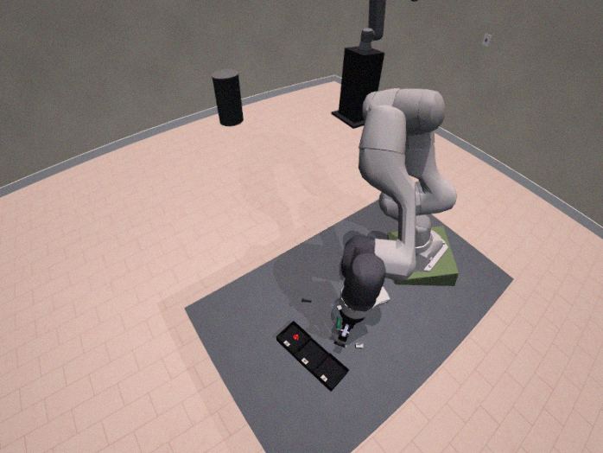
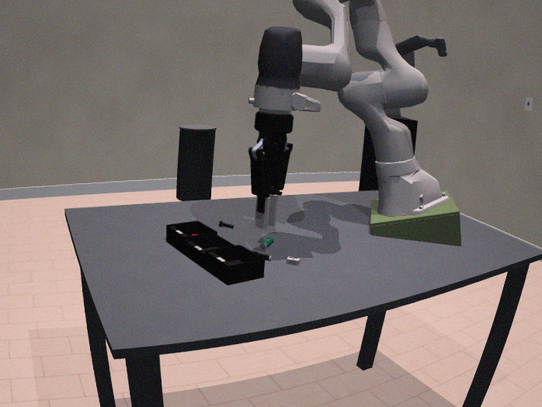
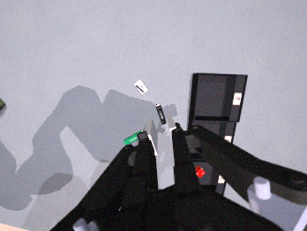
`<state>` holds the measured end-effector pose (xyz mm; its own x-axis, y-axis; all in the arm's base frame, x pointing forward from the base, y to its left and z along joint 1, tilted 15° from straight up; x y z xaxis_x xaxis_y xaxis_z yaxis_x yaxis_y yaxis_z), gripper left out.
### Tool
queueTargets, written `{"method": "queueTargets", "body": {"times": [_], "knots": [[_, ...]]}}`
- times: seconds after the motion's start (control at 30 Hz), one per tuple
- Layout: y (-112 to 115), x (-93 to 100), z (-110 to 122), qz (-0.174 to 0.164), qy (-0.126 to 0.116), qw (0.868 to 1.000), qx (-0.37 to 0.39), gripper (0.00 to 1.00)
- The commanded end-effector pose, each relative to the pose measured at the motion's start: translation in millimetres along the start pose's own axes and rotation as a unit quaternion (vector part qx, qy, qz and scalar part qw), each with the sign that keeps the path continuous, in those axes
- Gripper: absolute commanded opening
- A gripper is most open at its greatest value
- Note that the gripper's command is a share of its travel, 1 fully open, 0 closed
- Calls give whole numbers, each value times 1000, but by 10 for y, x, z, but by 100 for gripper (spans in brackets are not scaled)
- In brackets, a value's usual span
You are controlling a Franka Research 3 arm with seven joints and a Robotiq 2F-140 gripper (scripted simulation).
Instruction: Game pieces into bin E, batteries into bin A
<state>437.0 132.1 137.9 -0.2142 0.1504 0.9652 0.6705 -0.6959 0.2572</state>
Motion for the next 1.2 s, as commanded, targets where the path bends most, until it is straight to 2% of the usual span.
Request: {"method": "queueTargets", "body": {"times": [0.0, 0.67, 1.1, 1.17], "knots": [[2, 13, 9, 1, 1, 1000, 9, 15], [1, -27, 11, 1, 1, 1000, 9, 15], [-14, -547, 52, 1, 1, 1000, 9, 15], [-14, -569, 66, 1, 1, 1000, 9, 15]]}}
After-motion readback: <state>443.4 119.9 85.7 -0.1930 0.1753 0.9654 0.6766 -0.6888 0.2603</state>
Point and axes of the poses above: the point where the finger pads meet when closed, its own x axis back along the fingers, its own z axis across the jaws, y = z × x, the point moved 1 cm from there along x, back along the fingers, and after that the axes turned 10 degrees about x, right-handed, at the moved point
